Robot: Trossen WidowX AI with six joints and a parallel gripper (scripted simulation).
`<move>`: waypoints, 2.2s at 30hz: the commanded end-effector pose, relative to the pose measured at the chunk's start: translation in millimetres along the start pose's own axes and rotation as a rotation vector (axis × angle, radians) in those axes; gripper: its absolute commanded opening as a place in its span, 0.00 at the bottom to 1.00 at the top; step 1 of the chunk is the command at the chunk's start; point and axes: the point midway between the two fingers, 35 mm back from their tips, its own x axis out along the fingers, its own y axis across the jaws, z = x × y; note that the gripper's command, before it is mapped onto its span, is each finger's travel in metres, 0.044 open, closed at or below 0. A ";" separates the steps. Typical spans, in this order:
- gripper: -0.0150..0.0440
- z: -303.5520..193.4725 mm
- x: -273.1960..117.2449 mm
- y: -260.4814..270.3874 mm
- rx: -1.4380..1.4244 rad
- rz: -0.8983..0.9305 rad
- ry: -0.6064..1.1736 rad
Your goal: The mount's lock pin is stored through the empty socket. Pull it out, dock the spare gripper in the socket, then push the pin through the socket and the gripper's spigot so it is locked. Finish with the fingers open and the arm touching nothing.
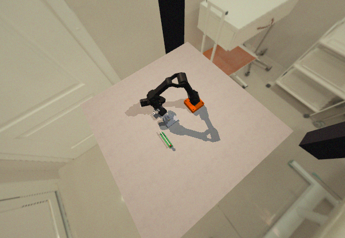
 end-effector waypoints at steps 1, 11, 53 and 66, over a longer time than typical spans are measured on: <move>1.00 -0.4 -9.7 0.4 0.000 0.002 0.003; 1.00 0.6 -30.9 -0.8 0.001 -0.002 -0.002; 1.00 0.4 -97.3 -1.4 -0.228 -0.002 0.038; 1.00 0.8 -103.4 -0.3 -1.451 0.168 0.214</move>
